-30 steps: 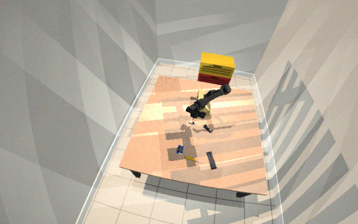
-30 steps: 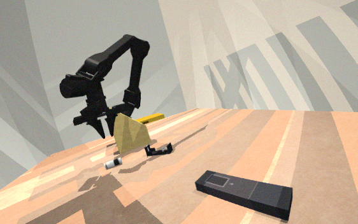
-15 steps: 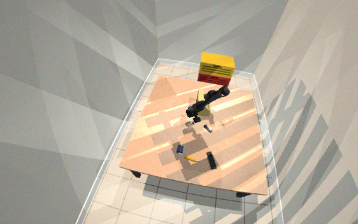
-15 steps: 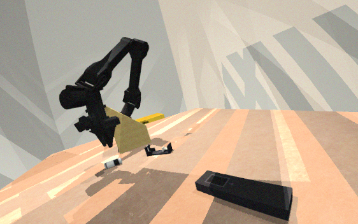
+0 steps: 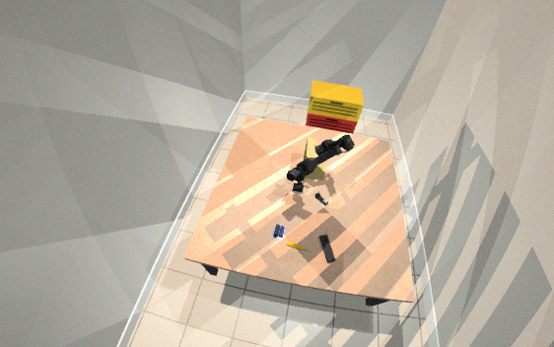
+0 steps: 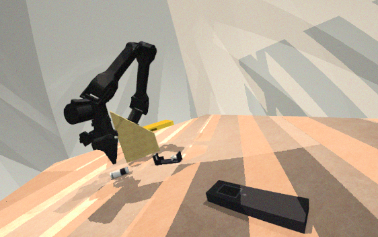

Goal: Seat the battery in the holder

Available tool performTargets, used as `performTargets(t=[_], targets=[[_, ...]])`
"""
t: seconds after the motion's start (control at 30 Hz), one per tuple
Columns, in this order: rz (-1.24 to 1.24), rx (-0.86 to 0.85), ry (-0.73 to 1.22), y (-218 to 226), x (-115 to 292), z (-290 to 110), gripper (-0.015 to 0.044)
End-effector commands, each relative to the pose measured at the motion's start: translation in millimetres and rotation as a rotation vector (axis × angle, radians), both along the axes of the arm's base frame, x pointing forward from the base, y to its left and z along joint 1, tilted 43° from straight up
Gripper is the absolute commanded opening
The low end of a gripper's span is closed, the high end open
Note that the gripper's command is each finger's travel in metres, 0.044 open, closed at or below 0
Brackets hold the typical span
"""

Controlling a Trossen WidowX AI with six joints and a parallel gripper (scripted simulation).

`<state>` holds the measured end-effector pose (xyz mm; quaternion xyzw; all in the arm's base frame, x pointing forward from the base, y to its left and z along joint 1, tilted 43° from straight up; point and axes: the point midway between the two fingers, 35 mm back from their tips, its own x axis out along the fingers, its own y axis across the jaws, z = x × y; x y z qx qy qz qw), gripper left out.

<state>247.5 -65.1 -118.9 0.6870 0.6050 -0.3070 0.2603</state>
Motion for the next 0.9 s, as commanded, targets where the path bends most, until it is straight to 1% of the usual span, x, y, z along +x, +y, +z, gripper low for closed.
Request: performTargets(t=[0.0, 0.87], targets=[[-0.012, 0.004, 0.008, 2, 0, -2, 0.0235], [-0.011, 0.005, 0.008, 31, 4, -33, 0.0235]])
